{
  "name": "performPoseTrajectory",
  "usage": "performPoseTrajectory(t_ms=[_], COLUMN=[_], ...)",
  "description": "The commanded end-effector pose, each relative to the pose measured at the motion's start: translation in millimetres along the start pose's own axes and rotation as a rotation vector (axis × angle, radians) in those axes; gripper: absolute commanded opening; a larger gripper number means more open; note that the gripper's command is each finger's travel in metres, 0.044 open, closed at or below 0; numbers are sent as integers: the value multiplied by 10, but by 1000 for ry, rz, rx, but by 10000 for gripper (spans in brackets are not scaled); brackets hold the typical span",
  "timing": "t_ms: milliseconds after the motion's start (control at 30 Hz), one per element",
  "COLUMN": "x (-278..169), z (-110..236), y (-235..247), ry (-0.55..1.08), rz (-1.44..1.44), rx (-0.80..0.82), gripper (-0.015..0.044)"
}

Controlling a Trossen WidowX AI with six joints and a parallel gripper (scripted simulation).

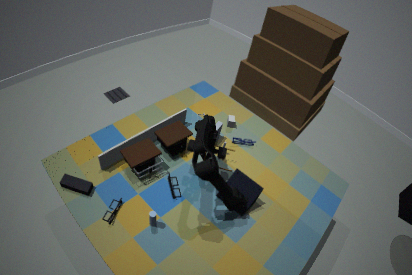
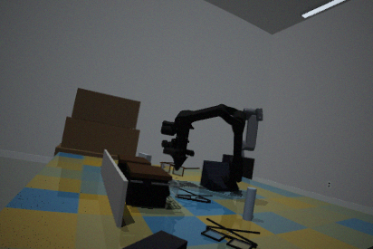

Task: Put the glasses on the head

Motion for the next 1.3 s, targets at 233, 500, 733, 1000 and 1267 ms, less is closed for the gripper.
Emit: performPoseTrajectory(t_ms=[233,500,733,1000,1267], x=[-20,-33,-64,-100,-136], z=[458,417,427,439,449], y=[10,-7,-25,-47,-68], ry=[4,0,0,1,1], rz=[4,148,386,658,929], rx=[-3,3,2,1,1], gripper=[0,0,0,0,0])
Point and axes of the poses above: the point midway between the two fingers, 35 mm back from their tips, its own z axis back along the fingers, its own y axis across the jaws, x = y × z, the point moved 7 cm from there along z, back along the fingers, and after that the axes turned 14 degrees about z, right-handed, at the moved point
